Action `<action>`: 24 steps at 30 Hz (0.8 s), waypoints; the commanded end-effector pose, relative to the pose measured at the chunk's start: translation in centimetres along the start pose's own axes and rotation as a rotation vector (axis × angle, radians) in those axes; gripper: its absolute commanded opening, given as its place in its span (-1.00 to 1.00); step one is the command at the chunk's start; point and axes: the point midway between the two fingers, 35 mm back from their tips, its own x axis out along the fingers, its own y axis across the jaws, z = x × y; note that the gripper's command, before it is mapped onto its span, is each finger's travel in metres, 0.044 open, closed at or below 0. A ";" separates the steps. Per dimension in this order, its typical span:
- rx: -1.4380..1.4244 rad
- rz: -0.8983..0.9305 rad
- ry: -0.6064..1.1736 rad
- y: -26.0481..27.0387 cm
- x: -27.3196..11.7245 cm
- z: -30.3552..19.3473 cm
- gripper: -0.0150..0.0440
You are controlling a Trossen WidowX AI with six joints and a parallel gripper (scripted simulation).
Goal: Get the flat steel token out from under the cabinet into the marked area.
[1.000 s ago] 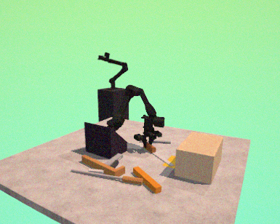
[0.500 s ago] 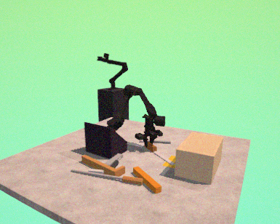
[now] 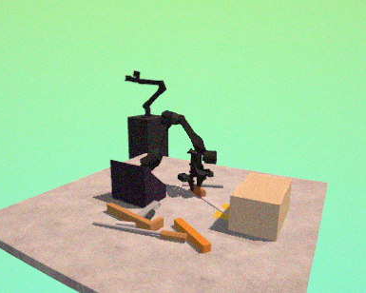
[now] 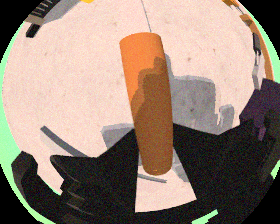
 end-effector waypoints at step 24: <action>-0.010 0.011 -0.002 2.8 -0.3 -2.0 -0.49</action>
